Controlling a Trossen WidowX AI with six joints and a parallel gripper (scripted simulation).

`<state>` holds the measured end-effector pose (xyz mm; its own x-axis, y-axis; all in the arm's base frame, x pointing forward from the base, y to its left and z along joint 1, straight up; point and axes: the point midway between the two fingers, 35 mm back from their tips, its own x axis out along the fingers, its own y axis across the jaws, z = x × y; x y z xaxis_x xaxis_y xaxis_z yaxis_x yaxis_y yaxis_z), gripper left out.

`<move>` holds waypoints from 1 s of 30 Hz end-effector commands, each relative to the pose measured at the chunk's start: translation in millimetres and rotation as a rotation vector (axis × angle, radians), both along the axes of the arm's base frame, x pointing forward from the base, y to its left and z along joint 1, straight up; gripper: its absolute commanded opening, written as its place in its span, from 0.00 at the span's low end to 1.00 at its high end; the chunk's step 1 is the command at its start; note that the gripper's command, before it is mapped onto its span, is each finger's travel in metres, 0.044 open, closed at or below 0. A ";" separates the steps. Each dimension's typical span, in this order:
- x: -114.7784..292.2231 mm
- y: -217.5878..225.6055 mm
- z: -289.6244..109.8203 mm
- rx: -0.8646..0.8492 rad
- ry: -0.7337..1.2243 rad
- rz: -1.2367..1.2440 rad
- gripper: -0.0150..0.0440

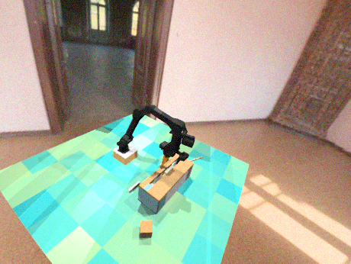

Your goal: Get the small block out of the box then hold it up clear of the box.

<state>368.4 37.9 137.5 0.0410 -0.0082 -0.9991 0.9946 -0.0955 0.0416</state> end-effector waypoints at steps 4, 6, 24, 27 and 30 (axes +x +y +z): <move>1.6 11.7 -1.6 -0.003 0.006 -0.002 0.93; 1.9 14.9 -1.6 -0.003 0.006 -0.002 0.93; 2.2 30.8 0.3 0.003 0.001 0.000 0.93; 2.2 30.8 0.3 0.003 0.001 0.000 0.93; 2.0 30.6 0.2 0.001 0.001 0.017 0.93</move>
<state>370.8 68.8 137.7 0.0404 -0.0053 -0.9992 0.9947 -0.0945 0.0407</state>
